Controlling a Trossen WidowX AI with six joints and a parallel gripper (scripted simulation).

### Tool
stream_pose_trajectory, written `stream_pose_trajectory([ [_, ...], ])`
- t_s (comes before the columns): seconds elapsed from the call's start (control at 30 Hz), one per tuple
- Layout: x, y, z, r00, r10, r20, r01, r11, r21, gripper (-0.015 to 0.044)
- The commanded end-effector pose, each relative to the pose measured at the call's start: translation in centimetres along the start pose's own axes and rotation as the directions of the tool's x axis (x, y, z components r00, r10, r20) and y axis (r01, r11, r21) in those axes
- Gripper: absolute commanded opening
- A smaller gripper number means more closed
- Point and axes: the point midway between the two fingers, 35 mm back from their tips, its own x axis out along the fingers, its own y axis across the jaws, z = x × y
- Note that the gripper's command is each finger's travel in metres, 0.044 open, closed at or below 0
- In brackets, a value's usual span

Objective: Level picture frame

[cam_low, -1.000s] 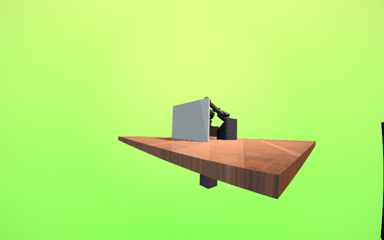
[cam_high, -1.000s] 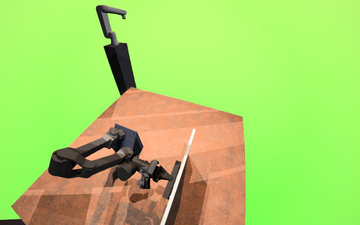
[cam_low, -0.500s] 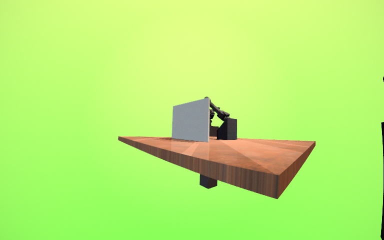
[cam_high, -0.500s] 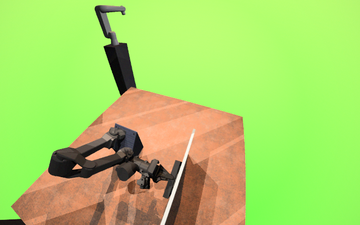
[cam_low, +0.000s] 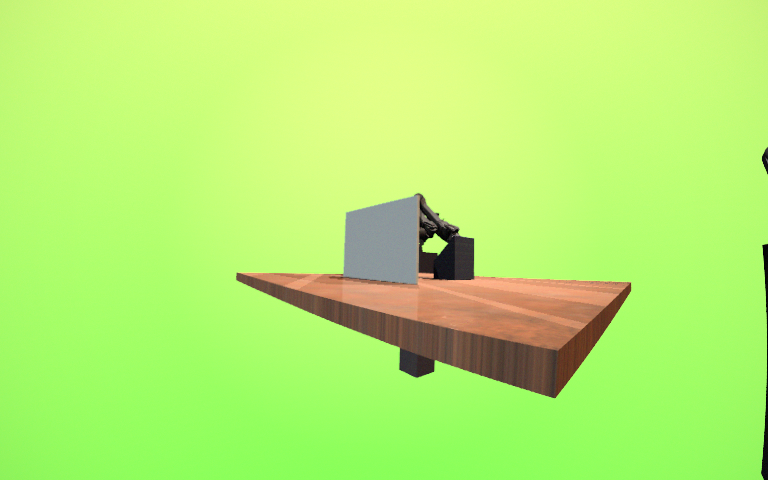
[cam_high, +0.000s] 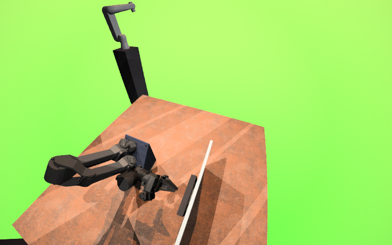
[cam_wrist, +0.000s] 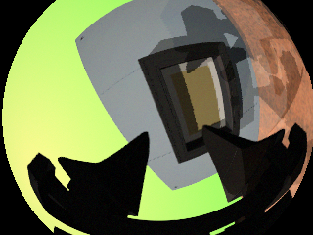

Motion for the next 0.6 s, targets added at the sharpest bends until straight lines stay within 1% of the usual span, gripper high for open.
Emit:
stream_pose_trajectory([
  [0.0, 0.2, 1.4, -0.2, 1.0, 0.009, 0.006, -0.009, 1.0, -0.002, 0.026],
  [0.27, -0.5, 6.1, -1.8, 1.0, 0.012, 0.005, -0.012, 1.0, 0.019, 0.026],
  [0.57, -3.9, 10.2, -3.2, 1.0, 0.013, 0.004, -0.013, 0.999, 0.044, 0.026],
])
